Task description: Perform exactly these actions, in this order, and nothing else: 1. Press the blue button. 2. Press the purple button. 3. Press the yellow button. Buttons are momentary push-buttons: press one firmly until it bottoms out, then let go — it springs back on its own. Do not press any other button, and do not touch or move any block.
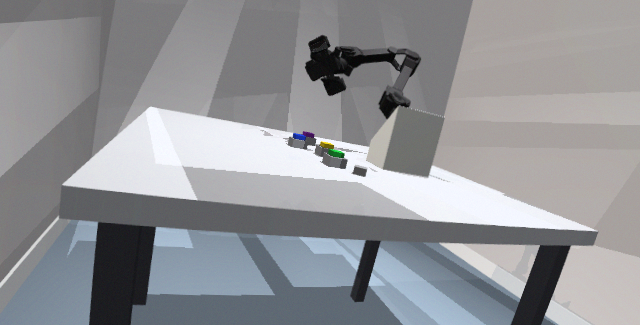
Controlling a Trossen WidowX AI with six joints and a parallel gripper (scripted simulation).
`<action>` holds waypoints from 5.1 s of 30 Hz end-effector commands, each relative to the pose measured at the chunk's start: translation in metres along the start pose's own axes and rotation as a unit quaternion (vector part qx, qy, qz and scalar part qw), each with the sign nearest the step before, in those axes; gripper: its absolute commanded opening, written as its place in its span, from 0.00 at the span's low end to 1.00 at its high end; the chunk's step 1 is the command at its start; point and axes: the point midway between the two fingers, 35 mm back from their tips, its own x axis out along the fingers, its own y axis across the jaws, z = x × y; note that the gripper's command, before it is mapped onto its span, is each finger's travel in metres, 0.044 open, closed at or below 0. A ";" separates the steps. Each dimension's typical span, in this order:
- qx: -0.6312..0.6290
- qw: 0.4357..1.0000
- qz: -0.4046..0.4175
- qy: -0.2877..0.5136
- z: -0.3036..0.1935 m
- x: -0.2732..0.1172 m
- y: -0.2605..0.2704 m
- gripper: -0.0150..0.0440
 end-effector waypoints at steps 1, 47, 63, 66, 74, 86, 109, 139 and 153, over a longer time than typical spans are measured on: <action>-0.159 0.938 -0.307 -0.011 0.024 0.035 -0.056 0.93; -0.476 0.606 -0.635 0.058 0.090 0.056 -0.124 0.29; -0.476 0.606 -0.635 0.058 0.094 0.058 -0.130 0.29; -0.476 0.606 -0.635 0.058 0.096 0.059 -0.134 0.29; -0.476 0.606 -0.635 0.058 0.103 0.061 -0.145 0.29; -0.476 0.605 -0.635 0.058 0.107 0.062 -0.151 0.29; -0.476 0.606 -0.635 0.058 0.090 0.056 -0.124 0.29; -0.476 0.605 -0.636 0.059 0.089 -0.078 -0.080 0.29; -0.476 0.604 -0.637 0.058 0.122 -0.067 -0.131 0.29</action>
